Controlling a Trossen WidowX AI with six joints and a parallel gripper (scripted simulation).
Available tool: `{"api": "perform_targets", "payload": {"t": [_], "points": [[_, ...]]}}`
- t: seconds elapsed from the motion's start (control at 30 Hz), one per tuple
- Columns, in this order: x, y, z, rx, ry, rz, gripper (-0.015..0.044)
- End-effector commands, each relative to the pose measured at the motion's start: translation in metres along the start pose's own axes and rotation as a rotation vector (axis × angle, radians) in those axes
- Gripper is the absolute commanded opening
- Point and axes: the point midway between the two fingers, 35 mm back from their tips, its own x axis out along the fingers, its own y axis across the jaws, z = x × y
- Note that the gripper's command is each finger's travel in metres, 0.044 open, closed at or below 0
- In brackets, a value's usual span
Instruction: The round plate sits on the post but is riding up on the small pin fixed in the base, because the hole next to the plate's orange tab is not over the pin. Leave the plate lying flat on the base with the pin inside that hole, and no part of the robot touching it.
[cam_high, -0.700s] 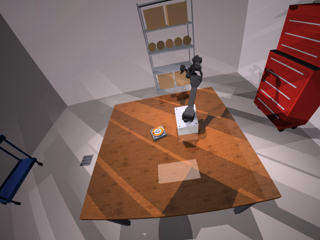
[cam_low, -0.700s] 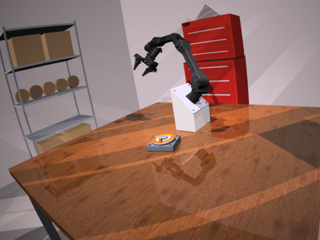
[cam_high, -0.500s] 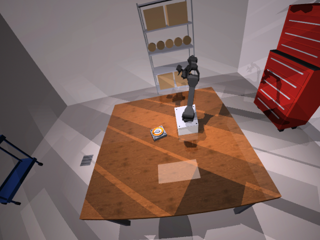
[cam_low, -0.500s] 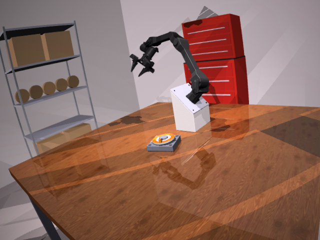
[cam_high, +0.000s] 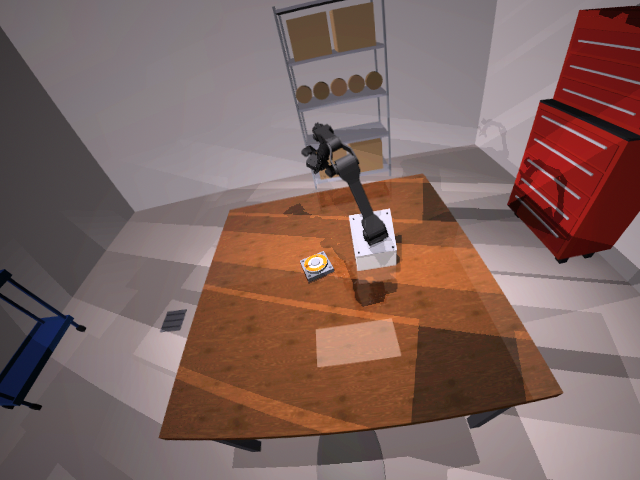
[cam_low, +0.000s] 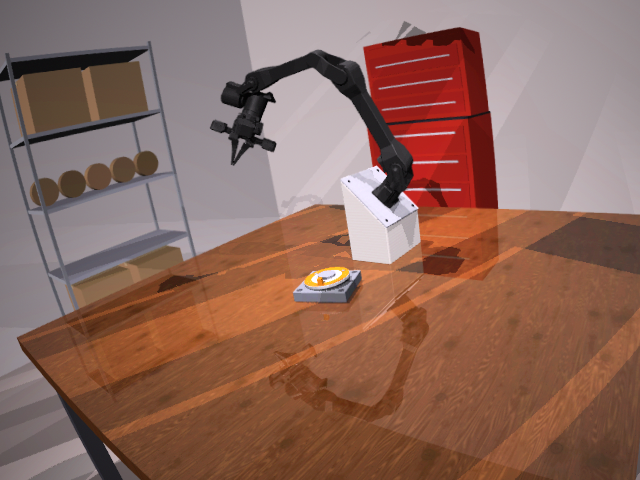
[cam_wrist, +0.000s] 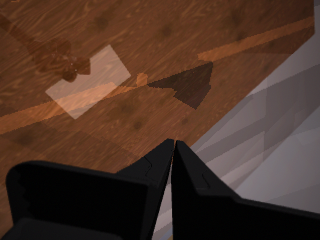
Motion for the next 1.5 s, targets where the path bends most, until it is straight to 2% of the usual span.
{"api": "perform_targets", "payload": {"t": [0.0,0.07,0.17,0.33,0.4,0.6,0.77,0.97,1.27,1.47], "points": [[0.025,0.004,0.058,0.118,-0.015,0.070,0.0000],[0.043,0.013,0.096,0.198,-0.014,0.124,0.0000],[0.057,0.022,0.125,0.261,-0.008,0.167,0.0000],[0.098,0.073,0.211,0.472,0.052,0.308,0.0000],[0.102,0.081,0.221,0.497,0.063,0.325,0.0000],[0.131,0.168,0.291,0.727,0.209,0.461,0.0000],[0.137,0.209,0.314,0.815,0.287,0.504,0.0000],[0.137,0.214,0.317,0.820,0.292,0.506,0.0000],[0.175,0.240,0.316,0.821,0.291,0.508,0.0000],[0.175,0.242,0.318,0.821,0.291,0.508,0.0000]]}}
